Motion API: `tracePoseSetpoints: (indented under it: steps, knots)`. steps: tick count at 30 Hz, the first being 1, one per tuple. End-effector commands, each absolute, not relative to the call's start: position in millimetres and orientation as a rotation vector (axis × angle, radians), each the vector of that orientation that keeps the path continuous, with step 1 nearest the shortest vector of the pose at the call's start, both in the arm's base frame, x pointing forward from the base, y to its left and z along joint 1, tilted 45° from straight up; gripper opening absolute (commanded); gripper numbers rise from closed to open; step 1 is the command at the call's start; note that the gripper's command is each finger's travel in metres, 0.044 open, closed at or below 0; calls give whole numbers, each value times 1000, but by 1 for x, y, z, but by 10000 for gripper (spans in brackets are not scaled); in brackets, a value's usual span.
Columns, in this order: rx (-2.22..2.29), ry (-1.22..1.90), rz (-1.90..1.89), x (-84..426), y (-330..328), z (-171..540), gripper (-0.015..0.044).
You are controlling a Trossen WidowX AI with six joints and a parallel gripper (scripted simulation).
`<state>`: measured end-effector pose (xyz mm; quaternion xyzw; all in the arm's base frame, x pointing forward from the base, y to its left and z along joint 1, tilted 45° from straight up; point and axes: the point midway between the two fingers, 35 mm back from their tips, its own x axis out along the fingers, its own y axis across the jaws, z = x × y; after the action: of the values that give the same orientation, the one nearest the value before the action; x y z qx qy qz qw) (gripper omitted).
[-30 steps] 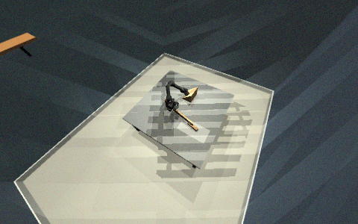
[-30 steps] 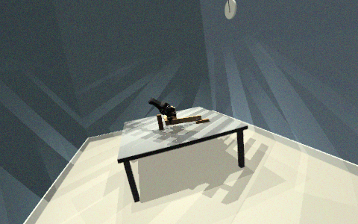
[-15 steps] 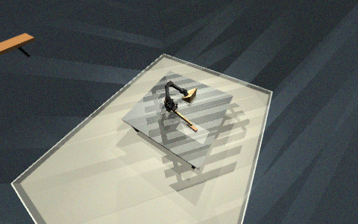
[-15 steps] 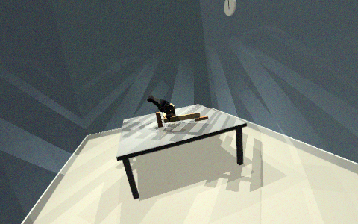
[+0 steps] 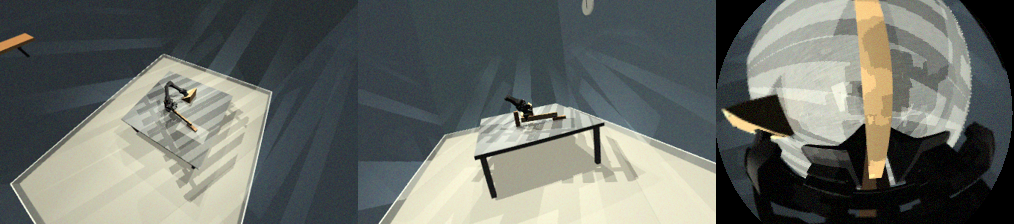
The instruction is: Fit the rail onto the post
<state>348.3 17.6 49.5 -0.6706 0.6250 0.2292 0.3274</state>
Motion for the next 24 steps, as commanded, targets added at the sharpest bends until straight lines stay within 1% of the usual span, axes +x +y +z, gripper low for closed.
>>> tracePoseSetpoints:
  steps: [1, 24]
  knots:
    - [-1759, 1634, 599, 348, 17, 52, 0]
    - [-1760, 1634, 599, 347, 12, 57, 0]
